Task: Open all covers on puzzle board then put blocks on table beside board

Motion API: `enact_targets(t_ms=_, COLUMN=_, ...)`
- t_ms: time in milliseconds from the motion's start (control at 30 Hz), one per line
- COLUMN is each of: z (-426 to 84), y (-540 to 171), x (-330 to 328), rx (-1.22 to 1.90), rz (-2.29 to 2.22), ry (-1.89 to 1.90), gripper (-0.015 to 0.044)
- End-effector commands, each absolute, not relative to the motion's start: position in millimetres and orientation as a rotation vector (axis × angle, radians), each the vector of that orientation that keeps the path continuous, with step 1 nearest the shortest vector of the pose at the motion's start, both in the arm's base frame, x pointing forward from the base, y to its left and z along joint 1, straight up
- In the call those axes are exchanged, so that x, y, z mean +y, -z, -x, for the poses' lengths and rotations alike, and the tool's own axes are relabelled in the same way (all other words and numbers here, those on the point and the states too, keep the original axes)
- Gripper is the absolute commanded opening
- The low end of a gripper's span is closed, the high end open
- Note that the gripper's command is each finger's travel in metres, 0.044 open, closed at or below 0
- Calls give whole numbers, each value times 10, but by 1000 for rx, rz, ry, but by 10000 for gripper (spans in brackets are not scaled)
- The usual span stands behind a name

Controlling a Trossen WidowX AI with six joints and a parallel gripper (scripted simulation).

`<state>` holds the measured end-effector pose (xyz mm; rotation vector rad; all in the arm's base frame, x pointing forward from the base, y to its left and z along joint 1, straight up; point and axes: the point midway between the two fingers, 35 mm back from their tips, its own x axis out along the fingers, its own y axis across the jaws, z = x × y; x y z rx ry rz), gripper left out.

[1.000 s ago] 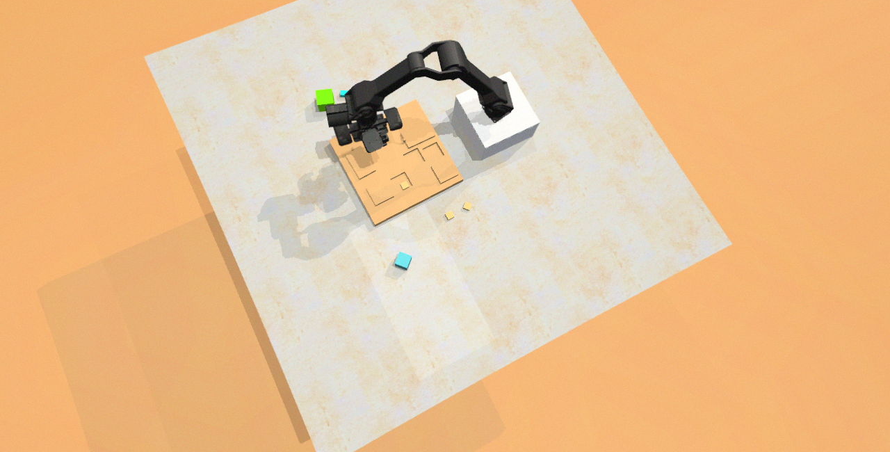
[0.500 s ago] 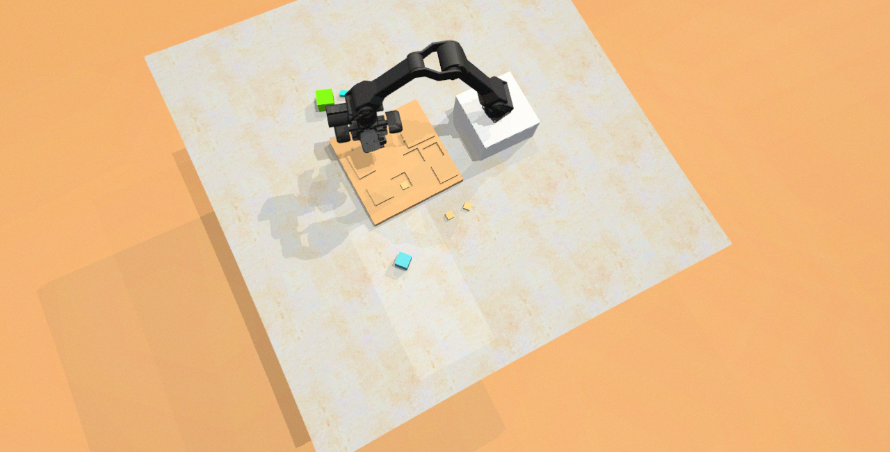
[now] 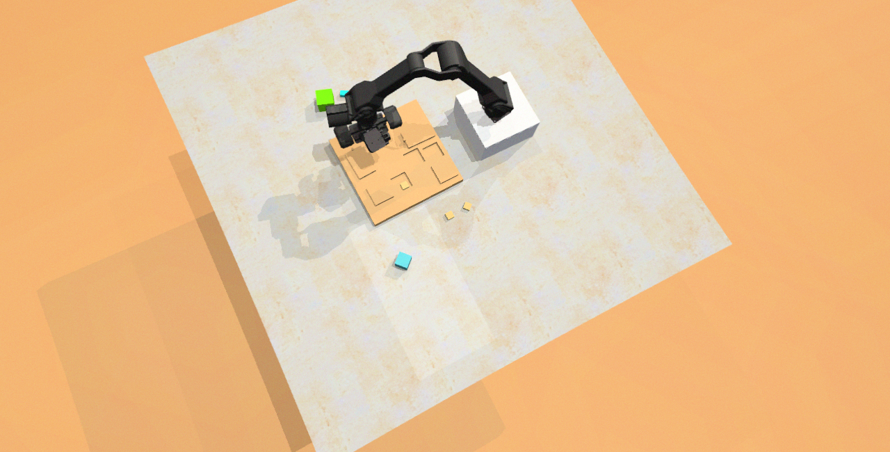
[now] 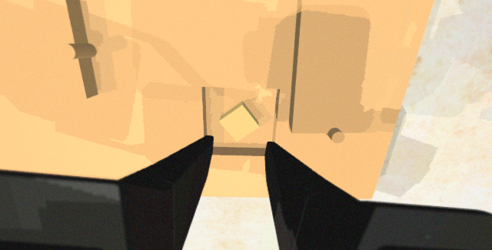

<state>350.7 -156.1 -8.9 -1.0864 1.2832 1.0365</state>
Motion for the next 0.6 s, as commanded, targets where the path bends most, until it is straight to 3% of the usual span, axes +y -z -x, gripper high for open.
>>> enact_targets(t_ms=0, z=-3508, y=95, x=-1559, rx=1253, rz=1137, ry=-1088, gripper=144)
enact_targets(t_ms=567, z=-3508, y=104, x=-1560, rx=1137, rz=1326, ry=-1272, gripper=144)
